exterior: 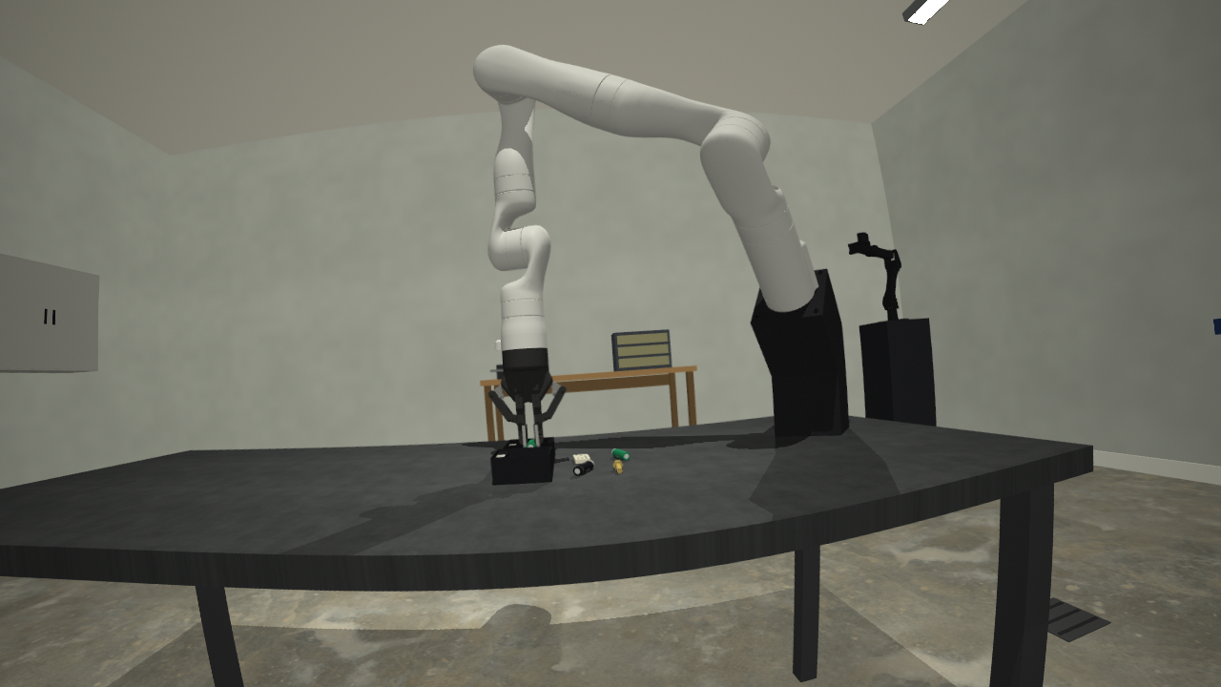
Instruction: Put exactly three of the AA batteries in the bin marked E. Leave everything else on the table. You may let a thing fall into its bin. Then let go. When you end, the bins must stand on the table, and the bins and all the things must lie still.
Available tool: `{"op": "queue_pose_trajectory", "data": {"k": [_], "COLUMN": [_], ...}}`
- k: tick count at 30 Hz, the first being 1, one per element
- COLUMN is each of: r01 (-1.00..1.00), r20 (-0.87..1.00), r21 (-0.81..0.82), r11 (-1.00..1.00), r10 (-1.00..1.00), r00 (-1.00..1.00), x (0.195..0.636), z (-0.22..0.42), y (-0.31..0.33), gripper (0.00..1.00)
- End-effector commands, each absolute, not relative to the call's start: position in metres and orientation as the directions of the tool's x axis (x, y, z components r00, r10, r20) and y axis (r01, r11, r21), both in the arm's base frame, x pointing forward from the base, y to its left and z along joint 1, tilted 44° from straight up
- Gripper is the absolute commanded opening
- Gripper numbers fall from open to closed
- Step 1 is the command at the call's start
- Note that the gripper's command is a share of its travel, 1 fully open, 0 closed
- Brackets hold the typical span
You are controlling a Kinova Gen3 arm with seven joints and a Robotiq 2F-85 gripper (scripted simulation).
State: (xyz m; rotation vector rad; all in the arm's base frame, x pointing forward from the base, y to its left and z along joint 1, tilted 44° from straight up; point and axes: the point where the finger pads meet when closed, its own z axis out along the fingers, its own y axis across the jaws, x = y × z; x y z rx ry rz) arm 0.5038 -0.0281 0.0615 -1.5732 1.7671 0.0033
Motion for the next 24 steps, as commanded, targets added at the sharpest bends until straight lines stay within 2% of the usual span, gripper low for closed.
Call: {"op": "queue_pose_trajectory", "data": {"k": [1, 17, 24], "r01": [-0.851, -0.851, -0.852], "r20": [-0.523, -0.523, -0.525], "r21": [-0.465, -0.465, -0.463], "r11": [0.244, 0.244, 0.243], "r10": [-0.851, -0.851, -0.85], "r00": [0.041, 0.041, 0.043], "x": [0.504, 0.504, 0.488], "z": [0.061, 0.061, 0.083], "y": [-0.03, -0.03, -0.043], "gripper": [0.29, 0.29, 0.29]}}
